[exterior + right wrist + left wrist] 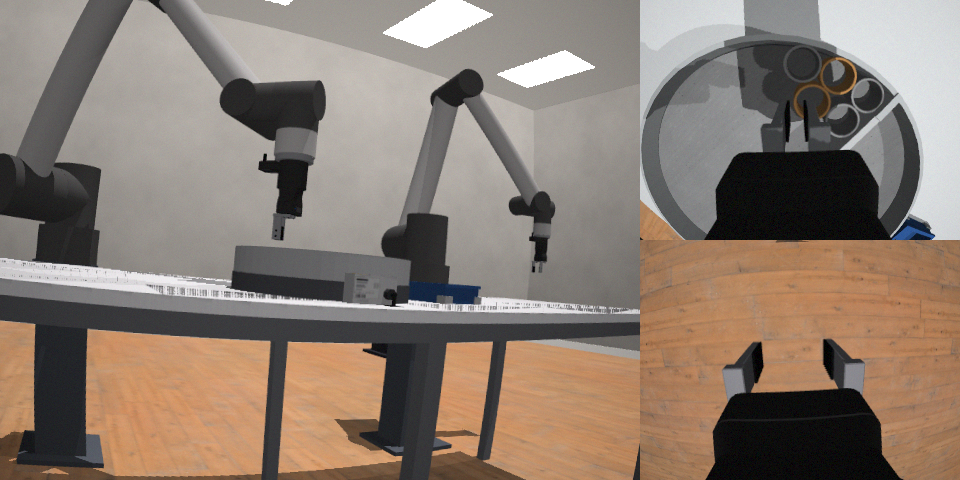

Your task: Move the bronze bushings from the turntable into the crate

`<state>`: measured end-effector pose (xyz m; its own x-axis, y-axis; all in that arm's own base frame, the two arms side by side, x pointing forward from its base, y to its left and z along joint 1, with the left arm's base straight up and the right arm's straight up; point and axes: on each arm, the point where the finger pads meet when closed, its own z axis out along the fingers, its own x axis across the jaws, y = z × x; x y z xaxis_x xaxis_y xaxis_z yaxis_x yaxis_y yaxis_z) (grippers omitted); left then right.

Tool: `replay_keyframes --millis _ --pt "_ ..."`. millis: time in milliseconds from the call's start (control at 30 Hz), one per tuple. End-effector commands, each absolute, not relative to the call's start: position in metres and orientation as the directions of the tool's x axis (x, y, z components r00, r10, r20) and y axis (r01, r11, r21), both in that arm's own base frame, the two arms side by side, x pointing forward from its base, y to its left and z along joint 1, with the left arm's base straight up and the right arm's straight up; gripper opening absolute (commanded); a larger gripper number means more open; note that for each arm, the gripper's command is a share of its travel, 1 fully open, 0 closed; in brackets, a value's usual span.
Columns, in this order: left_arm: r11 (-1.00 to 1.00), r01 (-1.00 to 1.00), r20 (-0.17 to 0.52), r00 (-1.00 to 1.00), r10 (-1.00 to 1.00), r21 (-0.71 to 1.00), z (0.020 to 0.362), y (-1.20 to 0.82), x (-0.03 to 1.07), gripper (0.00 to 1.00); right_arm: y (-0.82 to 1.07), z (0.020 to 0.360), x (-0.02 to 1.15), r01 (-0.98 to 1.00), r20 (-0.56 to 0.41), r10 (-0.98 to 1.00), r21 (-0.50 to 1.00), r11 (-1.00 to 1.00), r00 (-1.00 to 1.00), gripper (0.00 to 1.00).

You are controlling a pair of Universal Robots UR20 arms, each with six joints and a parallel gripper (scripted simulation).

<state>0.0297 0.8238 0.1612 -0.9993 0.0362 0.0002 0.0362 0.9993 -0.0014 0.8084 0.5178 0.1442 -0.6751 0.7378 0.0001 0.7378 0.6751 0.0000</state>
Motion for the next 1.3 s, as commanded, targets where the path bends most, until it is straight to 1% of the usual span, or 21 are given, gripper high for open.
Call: replay_keyframes --millis 0,900,1100,1267 --pt "0.999 0.036 0.000 -0.999 0.036 0.000 0.162 0.824 0.030 1.00 0.518 0.145 0.809 0.738 0.000 0.738 0.001 0.675 -0.675 0.36" --pt "0.999 0.036 0.000 -0.999 0.036 0.000 0.162 0.824 0.030 1.00 0.518 0.145 0.809 0.738 0.000 0.738 0.001 0.675 -0.675 0.36" --pt "0.999 0.036 0.000 -0.999 0.036 0.000 0.162 0.824 0.030 1.00 0.518 0.124 0.809 0.738 0.000 0.738 0.001 0.675 -0.675 0.36" --pt "0.999 0.036 0.000 -0.999 0.036 0.000 0.162 0.824 0.030 1.00 0.518 0.122 0.809 0.738 0.000 0.738 0.001 0.675 -0.675 0.36"
